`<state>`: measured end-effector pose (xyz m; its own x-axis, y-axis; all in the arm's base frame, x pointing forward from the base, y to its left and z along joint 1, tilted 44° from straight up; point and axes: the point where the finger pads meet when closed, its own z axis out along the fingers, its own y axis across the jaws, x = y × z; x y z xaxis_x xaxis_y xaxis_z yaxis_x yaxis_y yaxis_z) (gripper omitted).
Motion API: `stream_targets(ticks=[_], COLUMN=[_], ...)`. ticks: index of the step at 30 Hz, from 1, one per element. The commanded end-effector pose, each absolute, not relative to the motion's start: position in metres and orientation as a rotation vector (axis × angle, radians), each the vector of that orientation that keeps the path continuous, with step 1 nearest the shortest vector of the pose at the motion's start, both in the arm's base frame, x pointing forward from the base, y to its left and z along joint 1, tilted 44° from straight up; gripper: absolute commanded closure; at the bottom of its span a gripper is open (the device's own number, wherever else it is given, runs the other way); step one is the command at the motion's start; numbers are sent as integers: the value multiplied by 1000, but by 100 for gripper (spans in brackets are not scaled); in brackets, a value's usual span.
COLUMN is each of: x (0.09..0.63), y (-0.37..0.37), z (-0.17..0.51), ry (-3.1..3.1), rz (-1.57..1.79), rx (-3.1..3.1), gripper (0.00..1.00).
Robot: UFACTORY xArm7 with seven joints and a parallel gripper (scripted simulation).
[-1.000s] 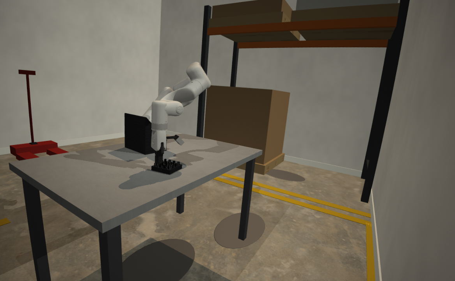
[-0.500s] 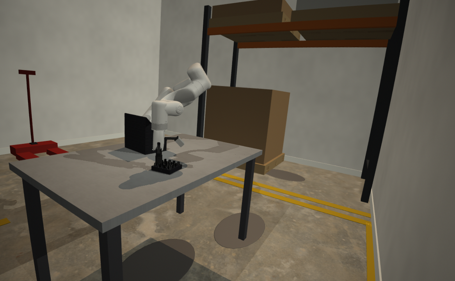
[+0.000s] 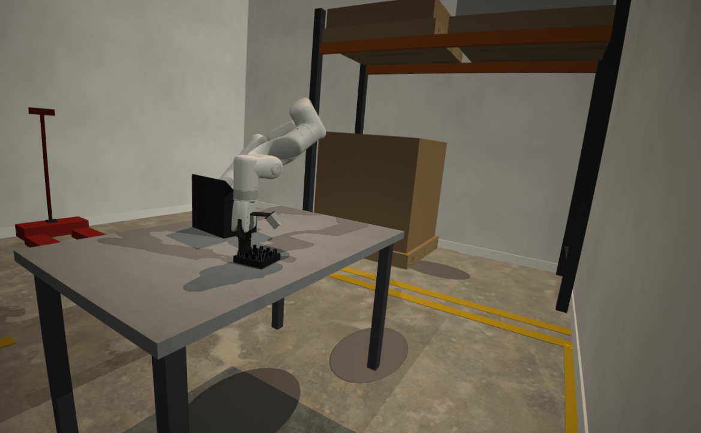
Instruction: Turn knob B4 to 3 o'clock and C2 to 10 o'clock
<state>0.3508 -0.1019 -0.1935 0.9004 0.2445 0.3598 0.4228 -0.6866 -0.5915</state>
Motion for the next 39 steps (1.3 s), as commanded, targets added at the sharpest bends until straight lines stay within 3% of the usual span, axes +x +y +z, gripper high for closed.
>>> stream_targets(ticks=[1, 39], x=[351, 351], y=[-104, -104], z=[-193, -193], ry=[-368, -84], rz=[-286, -175], rx=[-2371, -2386], gripper=[92, 92])
